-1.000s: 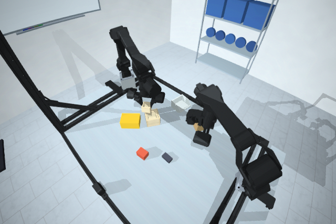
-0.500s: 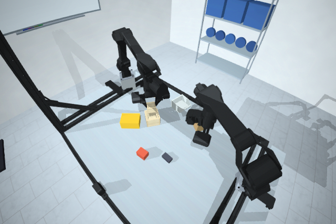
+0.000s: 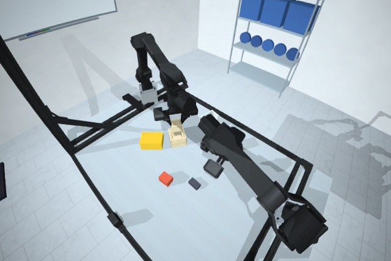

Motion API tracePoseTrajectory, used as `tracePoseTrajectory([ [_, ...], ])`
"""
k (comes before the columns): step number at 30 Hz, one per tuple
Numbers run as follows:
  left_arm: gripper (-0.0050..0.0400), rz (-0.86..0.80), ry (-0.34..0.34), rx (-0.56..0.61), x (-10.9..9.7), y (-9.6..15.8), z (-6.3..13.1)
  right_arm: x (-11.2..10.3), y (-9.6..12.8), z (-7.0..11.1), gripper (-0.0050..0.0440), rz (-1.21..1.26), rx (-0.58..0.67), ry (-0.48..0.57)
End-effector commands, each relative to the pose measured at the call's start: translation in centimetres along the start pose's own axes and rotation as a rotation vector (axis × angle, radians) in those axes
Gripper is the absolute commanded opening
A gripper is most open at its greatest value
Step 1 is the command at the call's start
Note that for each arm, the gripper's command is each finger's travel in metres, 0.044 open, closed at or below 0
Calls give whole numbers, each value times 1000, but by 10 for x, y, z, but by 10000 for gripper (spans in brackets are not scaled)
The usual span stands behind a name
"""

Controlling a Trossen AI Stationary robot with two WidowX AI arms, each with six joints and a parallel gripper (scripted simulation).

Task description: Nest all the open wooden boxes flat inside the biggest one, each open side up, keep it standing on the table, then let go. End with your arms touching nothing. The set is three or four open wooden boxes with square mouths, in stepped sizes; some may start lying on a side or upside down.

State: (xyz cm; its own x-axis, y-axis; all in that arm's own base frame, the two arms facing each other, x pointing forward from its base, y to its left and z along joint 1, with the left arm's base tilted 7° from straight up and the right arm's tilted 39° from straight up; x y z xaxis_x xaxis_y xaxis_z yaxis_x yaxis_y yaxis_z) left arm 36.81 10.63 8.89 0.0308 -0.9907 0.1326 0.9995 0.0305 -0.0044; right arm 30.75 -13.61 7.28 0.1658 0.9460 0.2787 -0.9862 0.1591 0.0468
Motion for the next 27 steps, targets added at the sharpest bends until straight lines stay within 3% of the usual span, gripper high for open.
tracePoseTrajectory([
  [1, 0, 3, 3, 0, 0, 0, 0, 6, -3, -1, 400, -61, -33, 65],
  [8, 0, 3, 3, 0, 0, 0, 0, 37, -22, -1, 400, -242, -210, 212],
  [14, 0, 3, 3, 0, 0, 0, 0, 66, -35, 3, 400, -407, -414, 269],
  [17, 0, 3, 3, 0, 0, 0, 0, 72, -37, 4, 400, -436, -451, 271],
  [27, 0, 3, 3, 0, 0, 0, 0, 129, -47, 17, 400, -724, -832, 159],
])
Point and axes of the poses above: on each arm, the point midway between the two fingers, 35 mm back from their tips, its own z axis back along the fingers, its own x axis across the jaws, y = z × x, the point moved 5 cm from there along z, back along the fingers, and after that the axes turned 5 degrees about z, right-handed, at the moved point
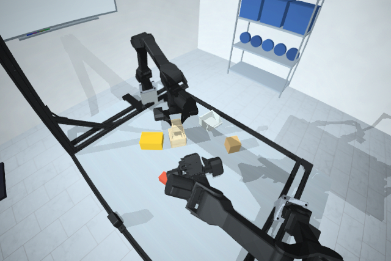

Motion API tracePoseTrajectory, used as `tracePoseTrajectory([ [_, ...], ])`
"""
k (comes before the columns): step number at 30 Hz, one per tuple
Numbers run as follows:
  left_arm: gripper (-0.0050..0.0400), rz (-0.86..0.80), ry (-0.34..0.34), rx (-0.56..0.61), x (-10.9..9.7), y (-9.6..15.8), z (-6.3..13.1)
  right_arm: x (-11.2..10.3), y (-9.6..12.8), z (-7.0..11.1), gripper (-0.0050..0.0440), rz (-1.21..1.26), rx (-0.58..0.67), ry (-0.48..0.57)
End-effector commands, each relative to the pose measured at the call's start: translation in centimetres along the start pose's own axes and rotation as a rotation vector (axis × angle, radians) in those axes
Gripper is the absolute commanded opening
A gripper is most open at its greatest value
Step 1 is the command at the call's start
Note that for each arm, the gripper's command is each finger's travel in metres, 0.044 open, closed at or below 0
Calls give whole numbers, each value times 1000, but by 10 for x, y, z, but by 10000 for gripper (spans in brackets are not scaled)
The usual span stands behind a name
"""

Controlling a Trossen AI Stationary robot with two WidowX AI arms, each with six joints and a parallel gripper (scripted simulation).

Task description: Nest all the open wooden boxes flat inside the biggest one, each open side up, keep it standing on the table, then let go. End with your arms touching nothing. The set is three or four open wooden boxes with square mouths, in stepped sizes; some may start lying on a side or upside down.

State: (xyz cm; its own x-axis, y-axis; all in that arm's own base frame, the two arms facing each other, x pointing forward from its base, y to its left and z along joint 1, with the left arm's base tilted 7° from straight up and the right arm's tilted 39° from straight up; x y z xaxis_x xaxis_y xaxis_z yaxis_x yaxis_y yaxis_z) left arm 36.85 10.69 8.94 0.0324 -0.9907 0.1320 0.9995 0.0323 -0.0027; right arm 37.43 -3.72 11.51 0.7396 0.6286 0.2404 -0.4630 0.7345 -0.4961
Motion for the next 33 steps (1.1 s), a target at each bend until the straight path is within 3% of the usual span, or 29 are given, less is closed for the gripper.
tracePoseTrajectory([
  [1, 0, 1, 2, -1, 0, 0, 0, 12, 4, 11, 400, -113, -81, -46],
  [11, 0, 1, 2, -2, 0, 0, -3, 12, 5, 11, 400, -120, -85, -49],
  [33, 0, 1, 2, -2, 0, 0, -34, 12, 5, 11, 400, -120, -85, -49],
])
Point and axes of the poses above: on each arm, the point midway between the two fingers, 35 mm back from their tips, its own z axis back along the fingers, its own x axis across the jaws, y = z × x, the point moved 5 cm from there along z, back along the fingers, and after that the axes turned 5 degrees about z, right-handed, at the moved point
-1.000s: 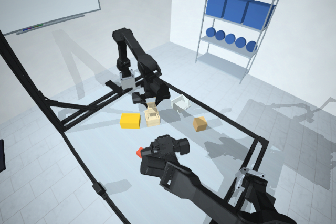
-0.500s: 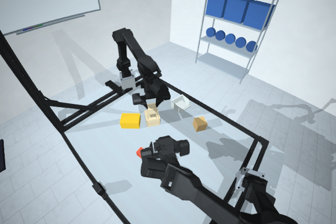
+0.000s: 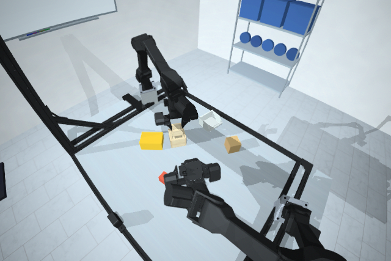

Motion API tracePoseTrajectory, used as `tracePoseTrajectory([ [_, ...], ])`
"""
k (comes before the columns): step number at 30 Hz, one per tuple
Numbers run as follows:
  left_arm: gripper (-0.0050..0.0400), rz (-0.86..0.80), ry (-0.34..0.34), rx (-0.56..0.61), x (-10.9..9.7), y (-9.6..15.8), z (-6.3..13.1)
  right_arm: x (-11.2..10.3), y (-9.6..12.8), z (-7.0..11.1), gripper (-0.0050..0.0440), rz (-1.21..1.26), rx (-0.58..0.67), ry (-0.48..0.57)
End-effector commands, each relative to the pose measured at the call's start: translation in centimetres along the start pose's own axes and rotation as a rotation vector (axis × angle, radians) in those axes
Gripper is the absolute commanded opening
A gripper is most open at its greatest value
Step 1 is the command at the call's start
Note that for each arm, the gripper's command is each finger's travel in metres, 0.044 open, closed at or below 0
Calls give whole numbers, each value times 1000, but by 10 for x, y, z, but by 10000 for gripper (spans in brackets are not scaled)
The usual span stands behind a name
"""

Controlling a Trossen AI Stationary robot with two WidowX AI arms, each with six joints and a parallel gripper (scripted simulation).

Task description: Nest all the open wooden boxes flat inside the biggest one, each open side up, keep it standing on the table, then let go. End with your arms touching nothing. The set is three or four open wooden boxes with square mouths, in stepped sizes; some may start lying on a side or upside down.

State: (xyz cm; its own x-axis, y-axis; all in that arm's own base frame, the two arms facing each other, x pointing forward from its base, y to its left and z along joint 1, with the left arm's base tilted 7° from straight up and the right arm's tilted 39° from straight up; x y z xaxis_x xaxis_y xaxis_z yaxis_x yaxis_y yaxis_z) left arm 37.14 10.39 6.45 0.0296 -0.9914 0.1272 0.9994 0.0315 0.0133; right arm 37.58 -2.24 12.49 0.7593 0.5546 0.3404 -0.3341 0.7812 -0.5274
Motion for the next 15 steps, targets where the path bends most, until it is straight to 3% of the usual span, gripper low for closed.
tracePoseTrajectory([
  [1, 0, 4, -3, -17, 0, -3, -10, 0, -1, 0, 400, -4, -5, 1],
  [15, 0, 4, -3, -17, 0, -6, -18, 0, -1, 0, 400, -4, -5, 1],
])
Point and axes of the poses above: on each arm, the point midway between the two fingers, 35 mm back from their tips, its own z axis back along the fingers, its own x axis across the jaws, y = z × x, the point moved 5 cm from there along z, back along the fingers, and after that the axes turned 5 degrees about z, right-handed, at the moved point
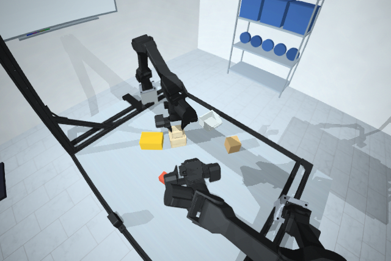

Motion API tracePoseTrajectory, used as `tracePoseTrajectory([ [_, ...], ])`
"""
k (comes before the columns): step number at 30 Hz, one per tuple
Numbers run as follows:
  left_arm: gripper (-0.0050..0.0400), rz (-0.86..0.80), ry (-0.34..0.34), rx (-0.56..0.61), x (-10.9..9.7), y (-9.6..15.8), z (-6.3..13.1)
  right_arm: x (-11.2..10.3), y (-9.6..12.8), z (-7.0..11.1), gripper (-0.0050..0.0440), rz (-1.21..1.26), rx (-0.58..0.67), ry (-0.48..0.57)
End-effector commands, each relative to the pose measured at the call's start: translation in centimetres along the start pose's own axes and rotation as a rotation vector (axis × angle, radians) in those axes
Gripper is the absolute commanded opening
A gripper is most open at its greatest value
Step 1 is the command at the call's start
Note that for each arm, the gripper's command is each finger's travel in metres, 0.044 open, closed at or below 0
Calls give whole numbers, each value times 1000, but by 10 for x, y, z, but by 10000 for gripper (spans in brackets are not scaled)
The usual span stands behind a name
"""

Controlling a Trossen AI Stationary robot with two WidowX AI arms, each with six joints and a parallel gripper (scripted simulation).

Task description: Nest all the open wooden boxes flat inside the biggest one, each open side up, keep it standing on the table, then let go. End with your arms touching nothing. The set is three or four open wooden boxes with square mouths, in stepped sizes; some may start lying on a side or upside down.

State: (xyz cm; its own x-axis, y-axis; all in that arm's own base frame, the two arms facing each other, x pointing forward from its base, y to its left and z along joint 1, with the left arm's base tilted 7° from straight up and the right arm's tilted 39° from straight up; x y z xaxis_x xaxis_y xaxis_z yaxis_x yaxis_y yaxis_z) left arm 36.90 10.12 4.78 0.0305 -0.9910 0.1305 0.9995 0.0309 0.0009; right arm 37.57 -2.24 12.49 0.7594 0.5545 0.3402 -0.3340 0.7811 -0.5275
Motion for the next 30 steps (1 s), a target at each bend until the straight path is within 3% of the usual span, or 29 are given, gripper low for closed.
tracePoseTrajectory([
  [1, 0, 3, 1, -5, 0, -4, -1, 0, -1, 0, 400, -4, -5, 1],
  [30, 0, 3, 1, -5, -1, 0, -12, 0, -1, 0, 400, -4, -5, 1],
])
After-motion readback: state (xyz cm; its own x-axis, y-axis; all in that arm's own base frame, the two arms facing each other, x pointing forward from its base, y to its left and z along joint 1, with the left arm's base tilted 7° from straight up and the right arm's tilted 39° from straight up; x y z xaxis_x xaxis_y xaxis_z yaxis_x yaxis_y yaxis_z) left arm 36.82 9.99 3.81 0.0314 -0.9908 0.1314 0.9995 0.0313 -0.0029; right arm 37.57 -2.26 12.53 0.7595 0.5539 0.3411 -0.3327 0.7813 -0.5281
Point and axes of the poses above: on each arm, the point midway between the two fingers, 35 mm back from their tips, its own z axis back along the fingers, its own x axis across the jaws, y = z × x, the point moved 5 cm from there along z, back along the fingers, and after that the axes turned 5 degrees about z, right-handed, at the moved point
